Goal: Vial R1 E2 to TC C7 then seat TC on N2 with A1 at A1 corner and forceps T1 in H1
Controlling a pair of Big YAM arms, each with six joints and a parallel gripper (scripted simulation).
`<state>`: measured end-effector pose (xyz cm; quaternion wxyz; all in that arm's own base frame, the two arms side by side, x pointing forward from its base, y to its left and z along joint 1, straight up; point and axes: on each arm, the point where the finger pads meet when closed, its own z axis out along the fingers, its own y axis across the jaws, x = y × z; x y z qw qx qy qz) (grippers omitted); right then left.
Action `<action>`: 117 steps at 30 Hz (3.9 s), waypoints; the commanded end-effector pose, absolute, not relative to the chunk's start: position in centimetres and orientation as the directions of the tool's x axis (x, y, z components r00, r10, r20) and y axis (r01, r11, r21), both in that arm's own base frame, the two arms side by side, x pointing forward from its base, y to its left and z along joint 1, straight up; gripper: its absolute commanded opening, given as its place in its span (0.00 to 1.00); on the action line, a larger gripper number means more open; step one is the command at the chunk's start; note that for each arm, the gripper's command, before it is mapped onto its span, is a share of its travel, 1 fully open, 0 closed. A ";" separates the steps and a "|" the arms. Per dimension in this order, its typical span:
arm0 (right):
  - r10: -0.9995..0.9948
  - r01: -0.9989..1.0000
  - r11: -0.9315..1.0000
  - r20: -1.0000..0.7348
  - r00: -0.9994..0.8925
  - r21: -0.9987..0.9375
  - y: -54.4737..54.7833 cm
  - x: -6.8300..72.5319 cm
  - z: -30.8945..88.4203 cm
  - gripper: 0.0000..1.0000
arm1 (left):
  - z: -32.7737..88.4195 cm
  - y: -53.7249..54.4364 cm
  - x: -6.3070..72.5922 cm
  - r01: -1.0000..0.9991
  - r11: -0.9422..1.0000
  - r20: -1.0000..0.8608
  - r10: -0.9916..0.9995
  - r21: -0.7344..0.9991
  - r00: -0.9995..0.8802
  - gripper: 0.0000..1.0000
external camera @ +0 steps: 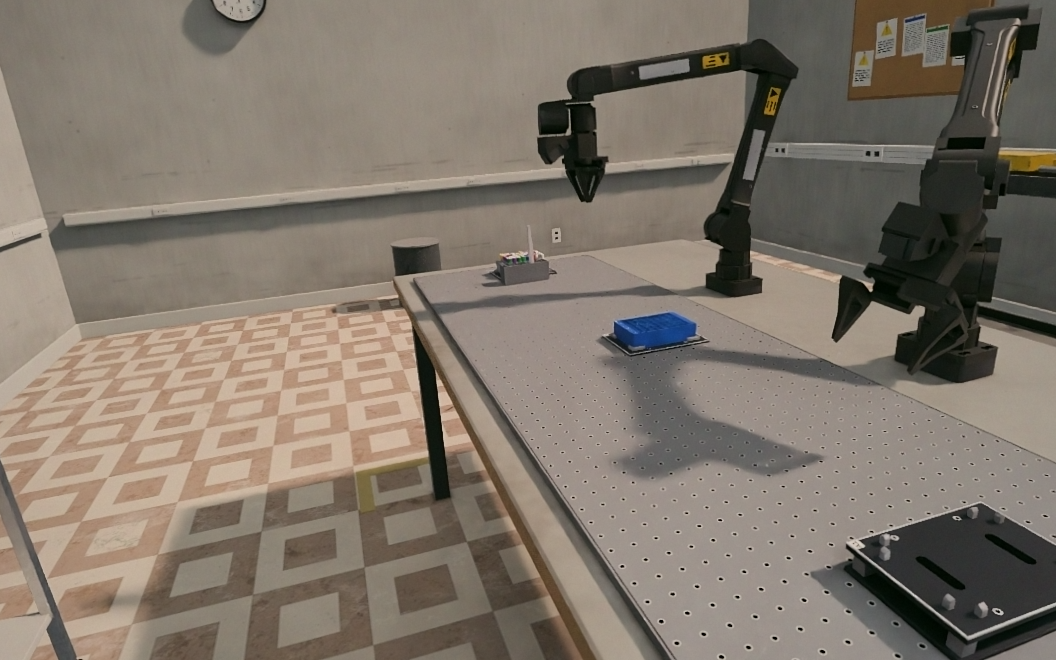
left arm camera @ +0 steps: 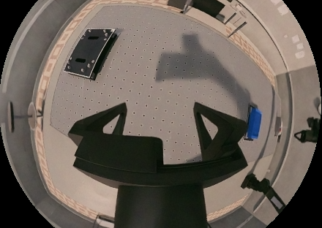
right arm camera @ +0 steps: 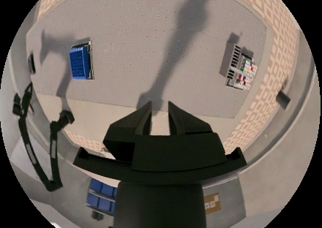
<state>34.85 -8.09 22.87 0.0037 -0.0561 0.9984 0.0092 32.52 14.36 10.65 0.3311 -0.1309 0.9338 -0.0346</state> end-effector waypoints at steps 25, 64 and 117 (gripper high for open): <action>0.014 0.015 1.000 -0.035 -0.999 -0.008 -8.7 35.7 24.4 0.24 | 15.3 13.5 36.1 -0.158 0.982 -0.498 -0.188 -0.102 -0.846 1.00; 0.014 0.015 1.000 -0.035 -0.999 -0.008 -8.7 35.7 24.4 0.24 | 23.4 7.1 36.1 0.030 1.000 -0.035 0.030 0.008 -0.999 1.00; -0.018 -0.016 0.999 -0.050 -0.999 -0.032 -26.0 40.5 20.9 0.24 | 23.4 7.1 36.1 0.030 1.000 -0.035 0.030 0.008 -0.999 1.00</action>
